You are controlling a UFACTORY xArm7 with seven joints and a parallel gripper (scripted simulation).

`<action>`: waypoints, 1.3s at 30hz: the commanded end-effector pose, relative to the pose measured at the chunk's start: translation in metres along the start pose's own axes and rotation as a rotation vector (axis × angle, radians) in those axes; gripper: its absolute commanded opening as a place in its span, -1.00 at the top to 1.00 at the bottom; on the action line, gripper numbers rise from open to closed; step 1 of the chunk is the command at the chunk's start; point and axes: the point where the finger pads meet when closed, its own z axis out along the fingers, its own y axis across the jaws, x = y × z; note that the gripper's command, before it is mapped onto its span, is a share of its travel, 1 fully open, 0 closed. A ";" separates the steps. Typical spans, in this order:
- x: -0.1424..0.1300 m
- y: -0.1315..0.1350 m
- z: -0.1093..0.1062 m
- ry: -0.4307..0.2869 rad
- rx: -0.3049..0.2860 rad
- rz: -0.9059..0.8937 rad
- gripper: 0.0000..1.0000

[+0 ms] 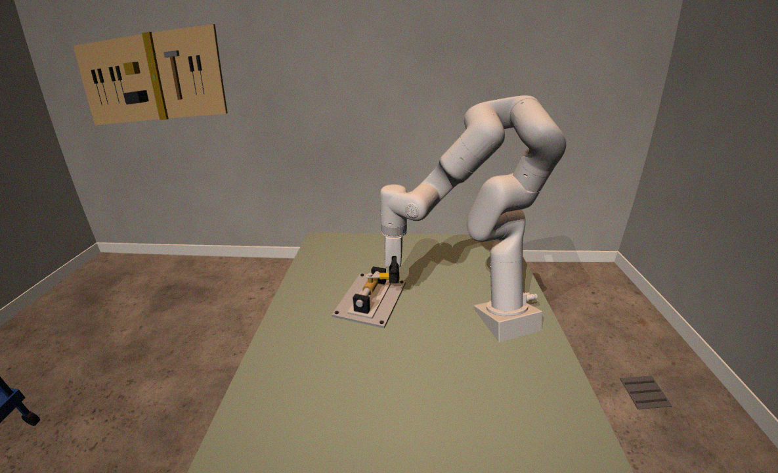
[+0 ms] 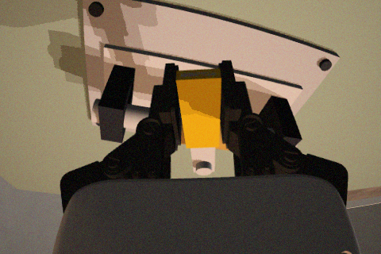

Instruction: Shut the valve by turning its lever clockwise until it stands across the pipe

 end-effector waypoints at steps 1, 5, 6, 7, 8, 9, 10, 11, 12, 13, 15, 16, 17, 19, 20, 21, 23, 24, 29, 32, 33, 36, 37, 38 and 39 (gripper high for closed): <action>-0.001 0.001 -0.001 -0.003 -0.001 0.009 1.00; -0.001 0.004 -0.001 -0.003 -0.001 0.049 1.00; -0.001 0.004 -0.001 -0.003 -0.001 0.054 1.00; -0.001 0.004 -0.001 -0.003 -0.001 0.055 1.00; -0.001 0.004 -0.001 -0.003 -0.001 0.056 1.00; -0.002 0.005 -0.001 -0.003 -0.001 0.060 1.00; -0.002 0.005 -0.001 -0.003 -0.001 0.069 1.00; -0.002 0.006 -0.001 -0.003 -0.001 0.080 1.00; -0.002 0.007 -0.001 -0.003 -0.001 0.091 1.00; -0.002 0.008 -0.001 -0.003 -0.001 0.100 1.00; -0.002 0.008 -0.001 -0.003 -0.001 0.105 1.00; -0.002 0.008 -0.001 -0.003 -0.001 0.105 1.00; -0.002 0.008 -0.001 -0.003 -0.001 0.105 1.00; -0.002 0.009 -0.001 -0.003 -0.001 0.111 1.00; -0.002 0.009 -0.001 -0.003 -0.001 0.119 1.00; -0.002 0.010 -0.001 -0.003 -0.001 0.131 1.00; -0.002 0.012 -0.001 -0.003 -0.001 0.151 1.00; -0.002 0.012 -0.001 -0.003 -0.001 0.155 1.00; -0.003 0.014 -0.001 -0.003 -0.001 0.181 1.00; -0.003 0.015 -0.001 -0.003 -0.001 0.201 1.00; -0.003 0.015 -0.001 -0.003 -0.001 0.201 1.00; -0.003 0.016 -0.001 -0.003 -0.001 0.207 1.00; -0.003 0.016 -0.001 -0.003 -0.001 0.212 1.00; -0.003 0.017 -0.001 -0.003 -0.001 0.221 1.00; -0.003 0.018 -0.001 -0.003 -0.001 0.232 1.00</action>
